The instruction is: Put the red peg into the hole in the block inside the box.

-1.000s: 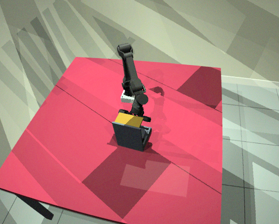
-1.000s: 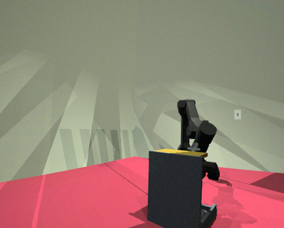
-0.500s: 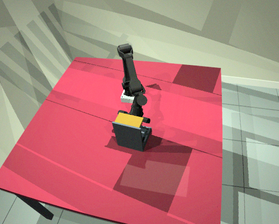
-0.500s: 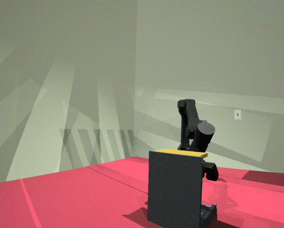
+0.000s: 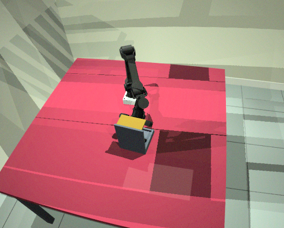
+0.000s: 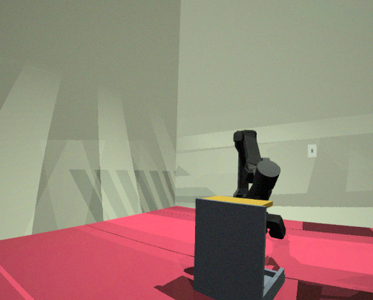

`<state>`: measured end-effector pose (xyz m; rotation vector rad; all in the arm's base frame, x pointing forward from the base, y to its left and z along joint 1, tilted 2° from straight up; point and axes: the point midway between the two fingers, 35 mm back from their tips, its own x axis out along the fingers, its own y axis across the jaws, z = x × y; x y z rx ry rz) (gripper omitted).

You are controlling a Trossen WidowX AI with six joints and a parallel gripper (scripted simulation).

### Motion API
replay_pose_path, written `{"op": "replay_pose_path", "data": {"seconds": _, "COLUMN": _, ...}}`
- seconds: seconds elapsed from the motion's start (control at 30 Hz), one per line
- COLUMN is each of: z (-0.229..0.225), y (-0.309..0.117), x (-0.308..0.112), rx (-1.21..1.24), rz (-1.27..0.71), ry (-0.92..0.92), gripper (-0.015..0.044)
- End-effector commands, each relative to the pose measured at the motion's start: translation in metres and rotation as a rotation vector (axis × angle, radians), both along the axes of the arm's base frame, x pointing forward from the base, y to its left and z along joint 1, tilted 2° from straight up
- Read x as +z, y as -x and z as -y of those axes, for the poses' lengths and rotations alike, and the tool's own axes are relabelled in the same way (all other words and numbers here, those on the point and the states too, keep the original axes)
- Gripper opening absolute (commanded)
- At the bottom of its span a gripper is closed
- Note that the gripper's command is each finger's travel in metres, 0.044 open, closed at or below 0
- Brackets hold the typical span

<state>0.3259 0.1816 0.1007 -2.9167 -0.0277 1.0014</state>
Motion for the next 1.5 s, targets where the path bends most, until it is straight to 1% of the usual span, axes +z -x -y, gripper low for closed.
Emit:
{"op": "replay_pose_path", "data": {"seconds": 0.0, "z": -0.001, "y": -0.003, "x": -0.002, "rx": 0.003, "rz": -0.005, "ry": 0.003, "gripper": 0.0}}
{"op": "replay_pose_path", "data": {"seconds": 1.2, "z": -0.007, "y": -0.021, "x": -0.001, "rx": 0.003, "rz": -0.003, "ry": 0.003, "gripper": 0.0}}
{"op": "replay_pose_path", "data": {"seconds": 1.47, "z": -0.006, "y": -0.019, "x": -0.007, "rx": 0.003, "rz": -0.003, "ry": 0.003, "gripper": 0.0}}
